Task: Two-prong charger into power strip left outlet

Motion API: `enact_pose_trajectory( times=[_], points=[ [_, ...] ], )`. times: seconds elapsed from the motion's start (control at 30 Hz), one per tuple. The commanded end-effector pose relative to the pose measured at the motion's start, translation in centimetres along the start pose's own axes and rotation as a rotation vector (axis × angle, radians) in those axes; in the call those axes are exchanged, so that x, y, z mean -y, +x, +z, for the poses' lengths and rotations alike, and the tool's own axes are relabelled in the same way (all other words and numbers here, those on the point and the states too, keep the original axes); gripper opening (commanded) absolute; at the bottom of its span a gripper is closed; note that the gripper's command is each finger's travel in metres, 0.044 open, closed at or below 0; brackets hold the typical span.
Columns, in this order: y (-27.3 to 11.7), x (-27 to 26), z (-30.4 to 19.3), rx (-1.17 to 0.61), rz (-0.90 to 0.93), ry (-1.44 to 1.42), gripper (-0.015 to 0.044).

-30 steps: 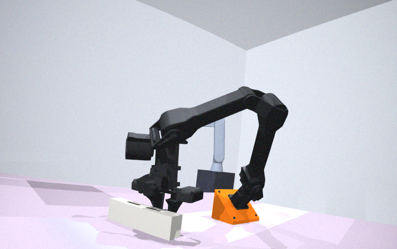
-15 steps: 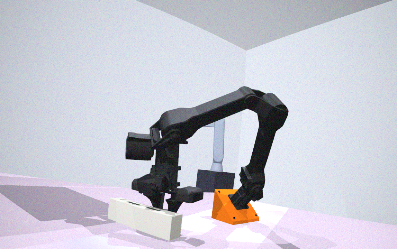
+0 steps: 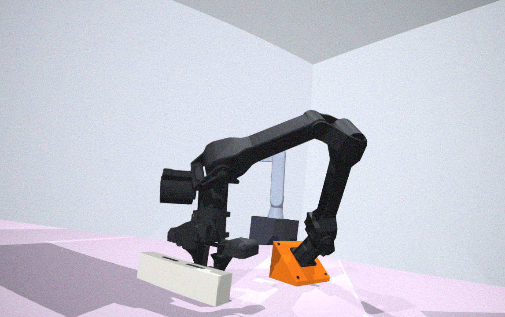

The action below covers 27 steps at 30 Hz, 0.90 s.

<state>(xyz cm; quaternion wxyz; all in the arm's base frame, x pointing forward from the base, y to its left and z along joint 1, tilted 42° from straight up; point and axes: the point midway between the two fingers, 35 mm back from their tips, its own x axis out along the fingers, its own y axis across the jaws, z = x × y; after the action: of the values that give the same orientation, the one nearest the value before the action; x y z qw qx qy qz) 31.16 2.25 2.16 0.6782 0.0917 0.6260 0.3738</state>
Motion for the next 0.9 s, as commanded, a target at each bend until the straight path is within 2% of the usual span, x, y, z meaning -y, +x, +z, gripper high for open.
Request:
enact_pose_trajectory(
  times=[0.0,0.43,0.87],
  points=[
    [0.04,-0.14,0.88,0.031,0.006,-0.015,0.0],
    [0.01,0.01,0.0,0.0,0.0,0.0,0.0],
    [0.01,0.01,0.0,0.0,0.0,0.0,0.0341]
  ],
)
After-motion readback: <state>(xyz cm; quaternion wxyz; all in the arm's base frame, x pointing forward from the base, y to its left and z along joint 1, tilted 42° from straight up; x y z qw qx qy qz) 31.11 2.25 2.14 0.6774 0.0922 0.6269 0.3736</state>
